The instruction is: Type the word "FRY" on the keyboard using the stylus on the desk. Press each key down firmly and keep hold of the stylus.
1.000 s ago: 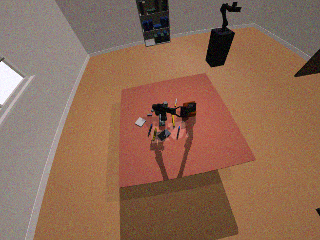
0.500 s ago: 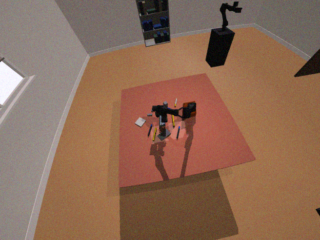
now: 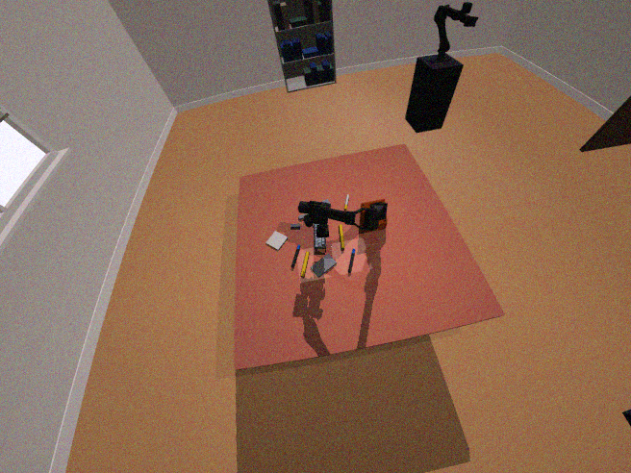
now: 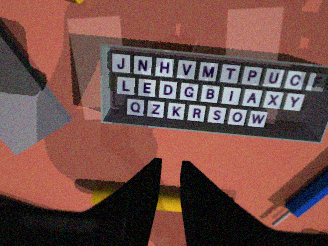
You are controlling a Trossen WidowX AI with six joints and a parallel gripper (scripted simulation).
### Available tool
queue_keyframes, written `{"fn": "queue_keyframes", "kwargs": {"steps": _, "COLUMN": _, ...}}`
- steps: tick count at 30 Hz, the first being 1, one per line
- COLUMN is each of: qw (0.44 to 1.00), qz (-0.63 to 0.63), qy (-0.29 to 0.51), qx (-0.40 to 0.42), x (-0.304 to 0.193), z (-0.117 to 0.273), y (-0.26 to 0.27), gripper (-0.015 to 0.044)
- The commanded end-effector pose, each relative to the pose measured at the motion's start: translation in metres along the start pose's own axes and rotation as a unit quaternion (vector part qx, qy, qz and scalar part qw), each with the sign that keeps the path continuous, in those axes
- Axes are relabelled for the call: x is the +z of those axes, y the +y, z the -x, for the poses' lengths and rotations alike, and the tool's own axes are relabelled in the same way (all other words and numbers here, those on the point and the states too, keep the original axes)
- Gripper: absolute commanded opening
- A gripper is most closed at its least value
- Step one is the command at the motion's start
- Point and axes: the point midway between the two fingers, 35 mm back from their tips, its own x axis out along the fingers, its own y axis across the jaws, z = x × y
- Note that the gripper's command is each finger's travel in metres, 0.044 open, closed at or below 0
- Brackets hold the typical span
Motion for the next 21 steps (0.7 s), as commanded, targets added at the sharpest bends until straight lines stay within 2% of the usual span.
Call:
{"fn": "queue_keyframes", "kwargs": {"steps": 1, "qw": 1.000, "qz": 0.000, "qy": 0.000, "qx": 0.000, "x": 0.000, "z": 0.000, "y": 0.000, "gripper": 0.0079}}
{"fn": "queue_keyframes", "kwargs": {"steps": 4, "qw": 1.000, "qz": 0.000, "qy": 0.000, "qx": 0.000, "x": 0.000, "z": 0.000, "y": 0.000, "gripper": 0.0000}}
{"fn": "queue_keyframes", "kwargs": {"steps": 13, "qw": 1.000, "qz": 0.000, "qy": 0.000, "qx": 0.000, "x": 0.000, "z": 0.000, "y": 0.000, "gripper": 0.0000}}
{"fn": "queue_keyframes", "kwargs": {"steps": 18, "qw": 1.000, "qz": -0.026, "qy": 0.018, "qx": -0.003, "x": 0.001, "z": -0.002, "y": -0.016, "gripper": 0.0131}}
{"fn": "queue_keyframes", "kwargs": {"steps": 19, "qw": 0.999, "qz": -0.043, "qy": 0.030, "qx": -0.004, "x": 0.002, "z": -0.003, "y": -0.027, "gripper": 0.0150}}
{"fn": "queue_keyframes", "kwargs": {"steps": 21, "qw": 0.995, "qz": -0.077, "qy": 0.057, "qx": -0.004, "x": 0.001, "z": -0.006, "y": -0.048, "gripper": 0.0150}}
